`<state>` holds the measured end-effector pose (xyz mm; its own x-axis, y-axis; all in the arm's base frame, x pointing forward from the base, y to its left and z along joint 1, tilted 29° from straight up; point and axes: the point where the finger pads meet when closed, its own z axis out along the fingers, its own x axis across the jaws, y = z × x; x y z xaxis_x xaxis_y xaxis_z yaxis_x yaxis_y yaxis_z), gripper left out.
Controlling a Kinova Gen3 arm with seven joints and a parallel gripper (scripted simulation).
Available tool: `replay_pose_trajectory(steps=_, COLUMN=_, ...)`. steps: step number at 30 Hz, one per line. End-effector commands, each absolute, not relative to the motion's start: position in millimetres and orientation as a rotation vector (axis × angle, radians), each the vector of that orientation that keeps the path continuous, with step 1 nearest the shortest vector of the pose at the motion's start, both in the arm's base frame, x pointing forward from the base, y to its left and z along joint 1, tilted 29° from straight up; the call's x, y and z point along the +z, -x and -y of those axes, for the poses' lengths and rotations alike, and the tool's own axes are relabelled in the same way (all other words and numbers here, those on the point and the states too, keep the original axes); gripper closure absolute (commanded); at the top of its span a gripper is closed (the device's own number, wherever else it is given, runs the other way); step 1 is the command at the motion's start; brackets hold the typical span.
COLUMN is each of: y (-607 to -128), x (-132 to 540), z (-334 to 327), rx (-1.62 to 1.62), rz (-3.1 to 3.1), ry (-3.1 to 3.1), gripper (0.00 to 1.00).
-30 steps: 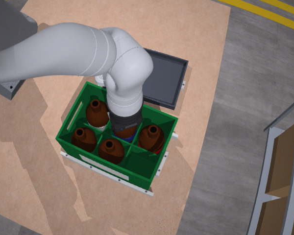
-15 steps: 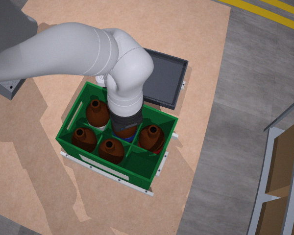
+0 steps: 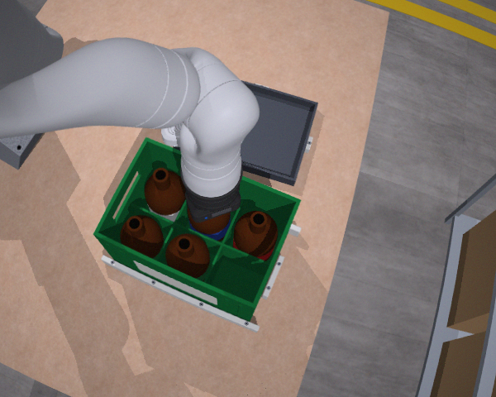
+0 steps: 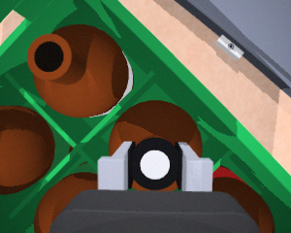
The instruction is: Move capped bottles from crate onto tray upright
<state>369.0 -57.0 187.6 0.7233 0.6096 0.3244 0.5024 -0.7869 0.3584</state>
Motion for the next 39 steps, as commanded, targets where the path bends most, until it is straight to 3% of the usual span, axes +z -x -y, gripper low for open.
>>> replay_pose_trajectory(steps=1, y=-369, x=188, z=57, rx=0.633, rz=-0.881, ry=-2.682, gripper=1.00)
replay_pose_trajectory(steps=28, y=-369, x=188, z=57, rx=0.633, rz=-0.881, ry=-2.682, gripper=1.00)
replay_pose_trajectory(steps=39, y=-352, x=220, z=53, rx=0.630, rz=-0.890, ry=-2.679, gripper=1.00)
